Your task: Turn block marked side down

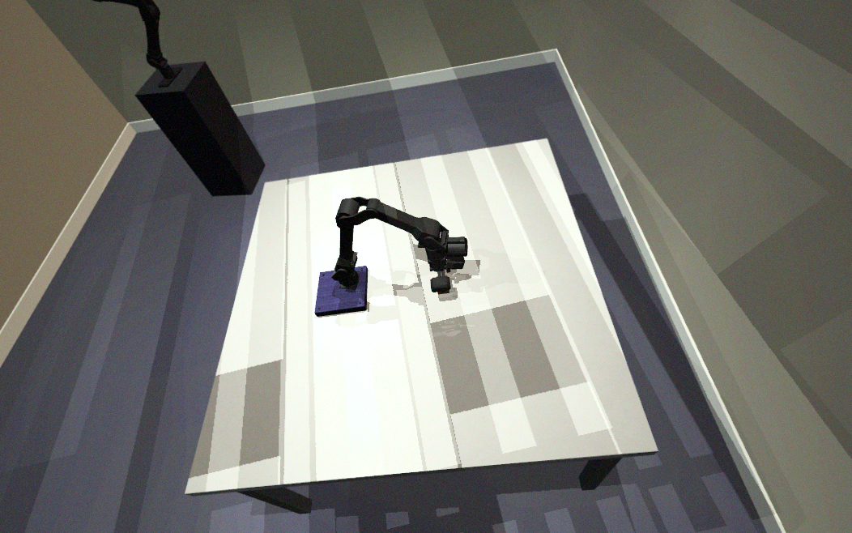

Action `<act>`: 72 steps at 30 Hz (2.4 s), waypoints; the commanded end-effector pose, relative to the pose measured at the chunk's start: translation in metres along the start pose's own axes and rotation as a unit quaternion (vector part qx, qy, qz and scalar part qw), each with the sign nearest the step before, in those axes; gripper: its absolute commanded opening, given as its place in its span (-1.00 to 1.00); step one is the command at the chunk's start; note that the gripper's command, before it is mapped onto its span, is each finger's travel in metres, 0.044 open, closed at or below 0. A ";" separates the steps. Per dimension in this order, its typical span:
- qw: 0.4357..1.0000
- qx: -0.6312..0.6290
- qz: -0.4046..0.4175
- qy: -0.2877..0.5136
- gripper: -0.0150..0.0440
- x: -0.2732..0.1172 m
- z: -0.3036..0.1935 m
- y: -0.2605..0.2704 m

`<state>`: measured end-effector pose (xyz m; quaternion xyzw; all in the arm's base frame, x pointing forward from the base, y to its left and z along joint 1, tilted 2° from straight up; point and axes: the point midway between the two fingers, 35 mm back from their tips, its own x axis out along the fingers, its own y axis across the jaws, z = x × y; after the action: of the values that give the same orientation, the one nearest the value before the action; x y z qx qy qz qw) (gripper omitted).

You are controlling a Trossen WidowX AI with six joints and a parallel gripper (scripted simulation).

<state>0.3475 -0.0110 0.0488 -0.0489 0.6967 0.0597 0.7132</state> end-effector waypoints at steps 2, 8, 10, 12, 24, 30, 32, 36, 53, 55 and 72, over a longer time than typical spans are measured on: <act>1.000 0.003 0.003 0.007 1.00 0.012 -0.002 0.001; 1.000 0.003 0.003 0.007 1.00 0.022 -0.002 0.001; 1.000 0.002 0.003 0.007 1.00 0.025 -0.002 0.001; 1.000 0.002 0.003 0.007 1.00 0.028 -0.002 0.001; 1.000 0.002 0.003 0.007 0.40 0.030 -0.003 0.001; 1.000 0.002 0.003 0.007 0.26 0.030 -0.003 0.001; 1.000 0.002 0.003 0.007 0.22 0.030 -0.003 0.001; 1.000 0.002 0.003 0.007 0.13 0.030 -0.003 0.001; 1.000 0.002 0.003 0.005 -0.49 0.000 -0.002 0.001; 1.000 0.003 0.003 -0.006 -0.49 0.001 -0.002 0.001; 0.990 0.008 0.006 -0.144 -0.49 0.009 0.000 -0.001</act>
<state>0.3476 -0.0117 0.0370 -0.0315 0.6095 0.0625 0.7897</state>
